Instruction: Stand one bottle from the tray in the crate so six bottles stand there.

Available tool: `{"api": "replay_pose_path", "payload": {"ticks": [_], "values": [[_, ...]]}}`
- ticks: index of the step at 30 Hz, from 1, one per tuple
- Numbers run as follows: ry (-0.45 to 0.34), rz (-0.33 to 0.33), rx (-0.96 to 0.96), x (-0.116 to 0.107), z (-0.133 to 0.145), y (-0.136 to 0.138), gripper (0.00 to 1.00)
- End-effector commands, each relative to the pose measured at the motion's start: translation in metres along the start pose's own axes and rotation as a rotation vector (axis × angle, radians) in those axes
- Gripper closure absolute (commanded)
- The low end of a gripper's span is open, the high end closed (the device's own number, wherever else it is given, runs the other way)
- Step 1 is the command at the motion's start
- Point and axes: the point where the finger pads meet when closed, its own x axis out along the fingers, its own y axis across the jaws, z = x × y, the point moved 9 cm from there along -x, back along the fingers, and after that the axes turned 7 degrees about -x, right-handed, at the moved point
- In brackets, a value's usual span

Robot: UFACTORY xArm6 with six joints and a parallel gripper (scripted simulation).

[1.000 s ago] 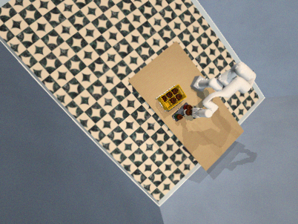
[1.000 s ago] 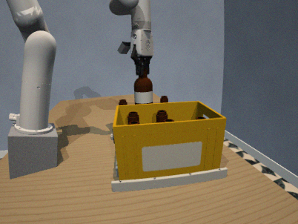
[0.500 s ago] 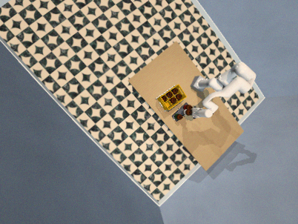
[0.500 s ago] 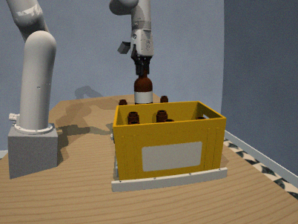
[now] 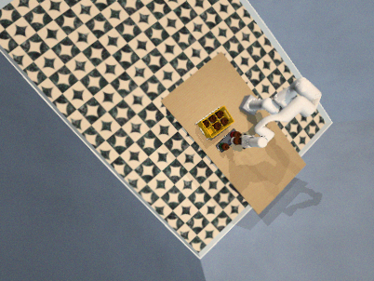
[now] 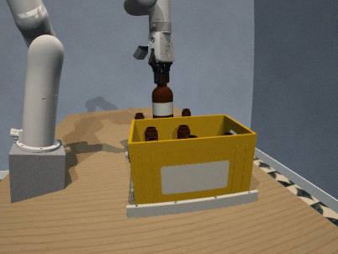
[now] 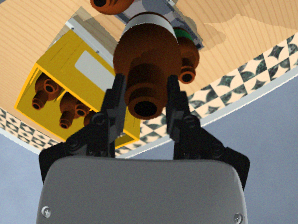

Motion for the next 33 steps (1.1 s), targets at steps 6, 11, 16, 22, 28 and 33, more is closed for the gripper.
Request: {"api": "replay_pose_path", "payload": {"ticks": [6, 11, 16, 22, 28, 33], "values": [[-0.003, 0.003, 0.0, -0.008, 0.0, 0.001, 1.0], [-0.003, 0.003, 0.0, -0.014, 0.0, 0.001, 1.0], [-0.003, 0.003, 0.0, -0.02, 0.0, 0.001, 1.0], [-0.003, 0.003, 0.0, -0.025, 0.0, 0.001, 1.0], [-0.003, 0.003, 0.0, -0.031, 0.0, 0.001, 1.0], [-0.003, 0.003, 0.0, -0.034, 0.0, 0.001, 1.0]]}}
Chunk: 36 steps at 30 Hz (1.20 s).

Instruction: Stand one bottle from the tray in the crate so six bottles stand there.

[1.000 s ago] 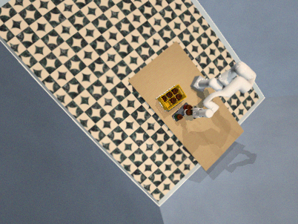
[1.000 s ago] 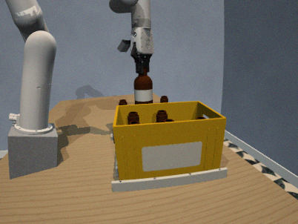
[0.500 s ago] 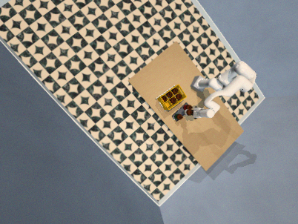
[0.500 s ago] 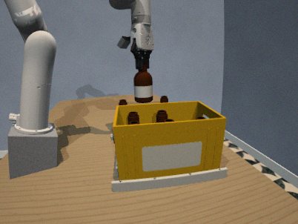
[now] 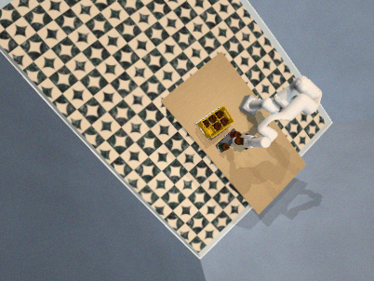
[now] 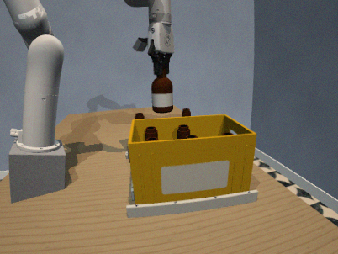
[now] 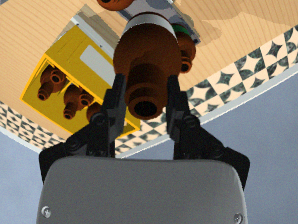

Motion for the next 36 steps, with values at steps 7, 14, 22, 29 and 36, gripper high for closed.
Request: {"api": "replay_pose_path", "payload": {"ticks": [7, 14, 22, 29, 36], "values": [[-0.002, 0.003, 0.0, -0.0053, 0.0004, 0.0006, 1.0], [-0.002, 0.003, 0.0, -0.0058, 0.0004, 0.0006, 1.0], [-0.002, 0.003, 0.0, -0.0058, 0.0004, 0.0006, 1.0], [-0.002, 0.003, 0.0, -0.0061, 0.0004, 0.0006, 1.0], [-0.002, 0.003, 0.0, -0.0101, 0.0004, 0.0006, 1.0]]}}
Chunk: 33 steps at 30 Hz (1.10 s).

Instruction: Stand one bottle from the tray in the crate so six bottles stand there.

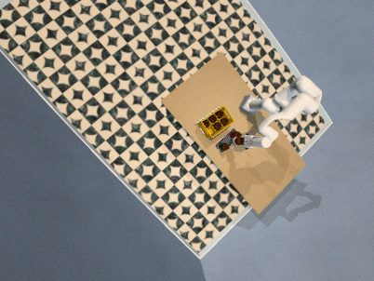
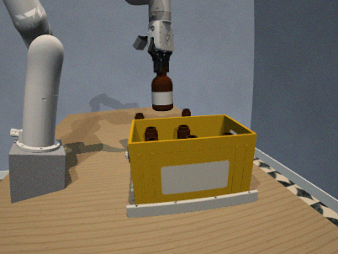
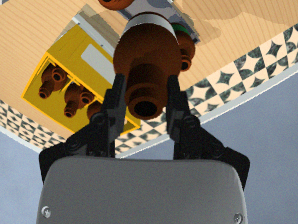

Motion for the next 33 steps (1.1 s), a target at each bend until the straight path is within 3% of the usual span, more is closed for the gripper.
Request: {"api": "replay_pose_path", "payload": {"ticks": [1, 33], "values": [[-0.003, 0.004, 0.0, -0.005, 0.0, 0.001, 1.0], [-0.003, 0.004, 0.0, -0.022, 0.0, 0.0, 1.0]]}}
